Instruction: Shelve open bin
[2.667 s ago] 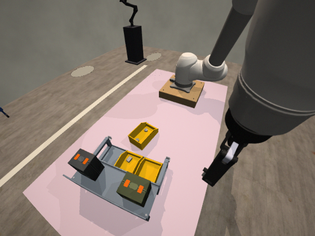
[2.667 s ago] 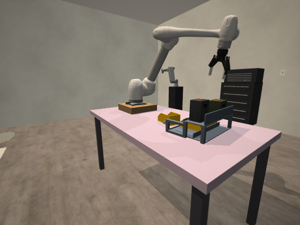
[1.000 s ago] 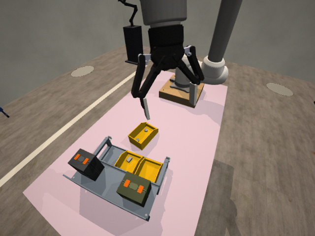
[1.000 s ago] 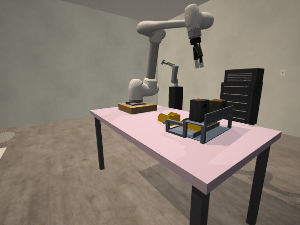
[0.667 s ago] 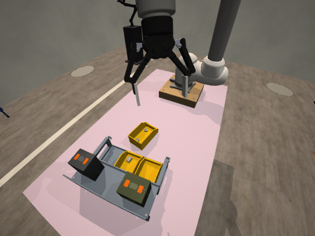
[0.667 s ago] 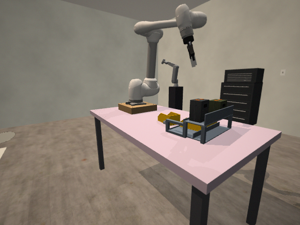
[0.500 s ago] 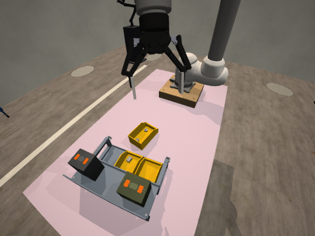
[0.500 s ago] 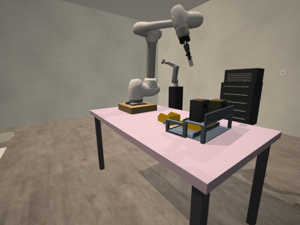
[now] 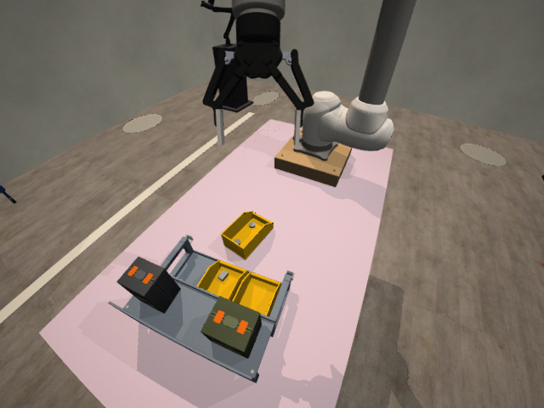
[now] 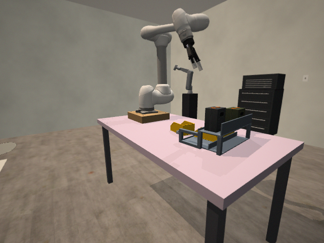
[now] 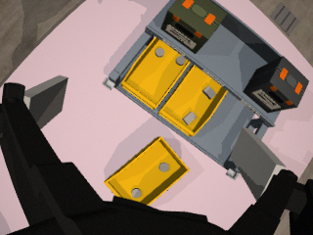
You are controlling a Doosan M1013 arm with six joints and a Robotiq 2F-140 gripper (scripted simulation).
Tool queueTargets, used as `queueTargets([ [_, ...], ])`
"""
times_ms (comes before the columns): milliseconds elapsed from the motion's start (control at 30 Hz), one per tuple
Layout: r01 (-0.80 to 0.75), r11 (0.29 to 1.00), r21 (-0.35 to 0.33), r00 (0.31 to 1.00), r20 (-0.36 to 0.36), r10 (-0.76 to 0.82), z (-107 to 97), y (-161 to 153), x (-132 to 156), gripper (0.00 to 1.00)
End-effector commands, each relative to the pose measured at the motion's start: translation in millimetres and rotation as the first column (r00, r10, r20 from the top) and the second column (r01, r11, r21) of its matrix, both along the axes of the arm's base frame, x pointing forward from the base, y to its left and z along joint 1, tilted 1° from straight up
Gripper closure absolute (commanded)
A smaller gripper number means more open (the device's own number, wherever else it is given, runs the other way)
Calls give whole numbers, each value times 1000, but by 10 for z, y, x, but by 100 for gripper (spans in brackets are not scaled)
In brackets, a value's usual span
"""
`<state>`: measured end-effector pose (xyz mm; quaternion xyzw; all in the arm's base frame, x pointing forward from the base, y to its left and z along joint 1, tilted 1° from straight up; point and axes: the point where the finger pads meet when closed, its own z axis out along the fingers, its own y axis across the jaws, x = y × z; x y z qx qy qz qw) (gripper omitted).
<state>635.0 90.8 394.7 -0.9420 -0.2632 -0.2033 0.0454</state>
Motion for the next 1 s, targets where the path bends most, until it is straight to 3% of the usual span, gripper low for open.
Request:
queueTargets([
  [0,56,998,15,998,29,-56,22,-152,-104,0],
  [967,284,954,96,945,139,-295,49,-743,-592,0],
])
